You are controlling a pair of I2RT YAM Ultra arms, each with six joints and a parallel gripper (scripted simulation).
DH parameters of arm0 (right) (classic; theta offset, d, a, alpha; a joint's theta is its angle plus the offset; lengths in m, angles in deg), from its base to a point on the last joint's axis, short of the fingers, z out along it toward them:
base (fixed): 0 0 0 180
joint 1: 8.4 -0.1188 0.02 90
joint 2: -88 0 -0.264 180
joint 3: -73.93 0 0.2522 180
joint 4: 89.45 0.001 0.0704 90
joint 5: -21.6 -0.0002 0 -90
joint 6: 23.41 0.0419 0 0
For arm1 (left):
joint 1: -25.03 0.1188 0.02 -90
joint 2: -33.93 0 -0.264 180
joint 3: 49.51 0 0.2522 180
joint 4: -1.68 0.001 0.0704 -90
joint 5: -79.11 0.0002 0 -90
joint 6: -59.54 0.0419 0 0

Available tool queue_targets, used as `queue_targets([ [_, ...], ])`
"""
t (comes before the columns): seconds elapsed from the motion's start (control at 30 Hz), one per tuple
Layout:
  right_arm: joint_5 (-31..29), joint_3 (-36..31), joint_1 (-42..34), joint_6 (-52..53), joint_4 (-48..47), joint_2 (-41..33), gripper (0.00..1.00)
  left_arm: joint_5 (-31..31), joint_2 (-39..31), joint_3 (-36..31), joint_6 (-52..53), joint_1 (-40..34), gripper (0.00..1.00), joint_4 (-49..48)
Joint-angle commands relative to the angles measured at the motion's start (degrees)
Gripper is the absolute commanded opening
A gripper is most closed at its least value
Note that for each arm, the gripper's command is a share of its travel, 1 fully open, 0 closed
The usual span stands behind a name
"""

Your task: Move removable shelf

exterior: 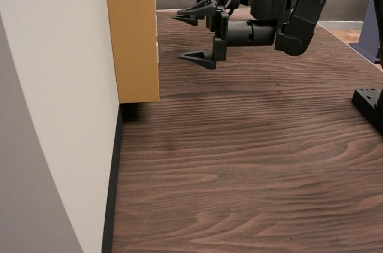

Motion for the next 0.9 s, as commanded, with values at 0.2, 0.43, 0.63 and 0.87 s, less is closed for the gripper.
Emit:
queue_targets([
  [0.2, -0.81, -1.26, -0.97, -0.01, -1.30, -1.66, 1.00, -0.75, -1.52, -1.97, 0.25, -0.92, 1.00, -0.68],
  [0.43, -0.99, -1.59, -1.15, -0.01, -1.44, -1.86, 1.00, -0.91, -1.70, -2.32, 0.25, -1.07, 1.00, -0.85],
  [0.63, -1.22, -1.98, -1.37, -0.01, -1.59, -2.09, 1.00, -1.09, -1.93, -2.75, 0.25, -1.26, 1.00, -1.05],
  [0.87, -1.40, -2.30, -1.56, -0.01, -1.72, -2.29, 1.00, -1.25, -2.11, -3.10, 0.25, -1.42, 1.00, -1.22],
])
